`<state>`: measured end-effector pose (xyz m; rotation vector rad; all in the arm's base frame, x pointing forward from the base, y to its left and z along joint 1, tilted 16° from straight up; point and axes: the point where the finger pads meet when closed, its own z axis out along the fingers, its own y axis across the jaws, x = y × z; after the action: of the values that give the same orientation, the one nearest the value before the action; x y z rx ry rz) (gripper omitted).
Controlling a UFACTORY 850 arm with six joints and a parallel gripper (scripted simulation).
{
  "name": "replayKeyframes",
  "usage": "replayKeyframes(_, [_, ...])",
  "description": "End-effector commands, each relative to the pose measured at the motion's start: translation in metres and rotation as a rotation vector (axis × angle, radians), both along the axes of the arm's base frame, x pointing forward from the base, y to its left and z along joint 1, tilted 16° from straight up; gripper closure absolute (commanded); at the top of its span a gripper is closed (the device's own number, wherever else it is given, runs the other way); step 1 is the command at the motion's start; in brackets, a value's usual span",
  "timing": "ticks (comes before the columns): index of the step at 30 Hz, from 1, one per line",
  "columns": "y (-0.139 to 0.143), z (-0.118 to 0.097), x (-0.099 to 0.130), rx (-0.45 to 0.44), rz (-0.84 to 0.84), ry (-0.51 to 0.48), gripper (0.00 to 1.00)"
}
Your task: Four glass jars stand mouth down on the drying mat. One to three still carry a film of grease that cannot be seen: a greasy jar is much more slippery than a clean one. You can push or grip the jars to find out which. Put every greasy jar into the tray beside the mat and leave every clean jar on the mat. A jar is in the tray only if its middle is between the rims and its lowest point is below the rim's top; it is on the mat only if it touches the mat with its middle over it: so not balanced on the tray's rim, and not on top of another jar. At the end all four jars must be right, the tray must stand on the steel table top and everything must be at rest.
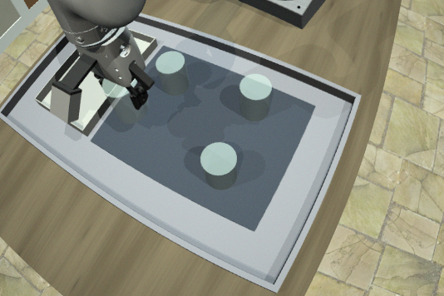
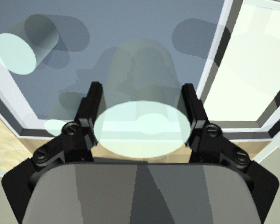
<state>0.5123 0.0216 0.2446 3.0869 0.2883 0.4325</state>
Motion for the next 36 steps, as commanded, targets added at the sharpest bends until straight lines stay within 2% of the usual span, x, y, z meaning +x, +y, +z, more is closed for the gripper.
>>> replayKeyframes(1, [0.000,0.008,-0.002,0.000,0.000,-0.001,1.00])
replayKeyframes(4, [0.000,0.016,-0.004,0.000,0.000,-0.001,1.00])
replayKeyframes(36, [-0.092,0.011,-0.017,0.000,0.000,-0.001,1.00])
